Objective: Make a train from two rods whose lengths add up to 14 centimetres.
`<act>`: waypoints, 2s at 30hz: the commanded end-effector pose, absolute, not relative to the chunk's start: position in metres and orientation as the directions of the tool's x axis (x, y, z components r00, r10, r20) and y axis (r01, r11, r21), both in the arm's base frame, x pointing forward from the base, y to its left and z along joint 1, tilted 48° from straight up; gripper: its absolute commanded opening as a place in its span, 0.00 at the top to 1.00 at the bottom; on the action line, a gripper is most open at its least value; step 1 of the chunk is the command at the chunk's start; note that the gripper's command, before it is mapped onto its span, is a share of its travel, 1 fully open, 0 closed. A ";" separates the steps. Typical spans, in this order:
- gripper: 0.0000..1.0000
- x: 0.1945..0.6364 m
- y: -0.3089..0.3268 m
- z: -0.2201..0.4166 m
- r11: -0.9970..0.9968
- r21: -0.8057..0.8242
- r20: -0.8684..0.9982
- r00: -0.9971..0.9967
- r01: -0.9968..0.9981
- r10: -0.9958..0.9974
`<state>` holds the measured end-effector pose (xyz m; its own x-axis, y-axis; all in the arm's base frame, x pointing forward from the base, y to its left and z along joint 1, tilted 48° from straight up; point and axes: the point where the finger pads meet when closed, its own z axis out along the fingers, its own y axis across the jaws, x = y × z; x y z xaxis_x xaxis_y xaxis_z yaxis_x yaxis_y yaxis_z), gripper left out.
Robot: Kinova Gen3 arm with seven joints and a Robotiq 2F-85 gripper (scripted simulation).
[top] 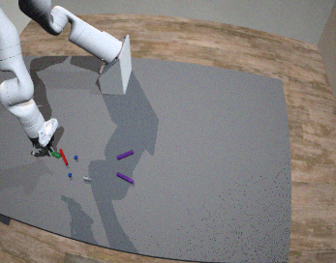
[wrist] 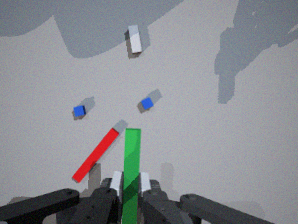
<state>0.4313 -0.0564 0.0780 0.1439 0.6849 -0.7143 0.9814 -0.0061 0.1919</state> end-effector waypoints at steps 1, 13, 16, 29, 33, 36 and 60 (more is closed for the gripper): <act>0.95 0.426 -0.032 0.053 0.097 0.090 -0.735 0.000 0.991 0.678; 0.95 0.368 0.056 -0.056 0.505 -0.399 -0.624 -0.630 0.766 0.463; 0.95 0.367 0.057 -0.057 0.507 -0.403 -0.622 -0.634 0.762 0.460; 0.95 0.367 0.057 -0.057 0.507 -0.403 -0.621 -0.635 0.762 0.459; 0.95 0.367 0.055 -0.058 0.507 -0.403 -0.621 -0.635 0.761 0.459; 0.95 0.368 0.052 -0.062 0.507 -0.404 -0.621 -0.635 0.761 0.459; 0.95 0.379 -0.004 -0.114 0.507 -0.404 -0.621 -0.635 0.761 0.459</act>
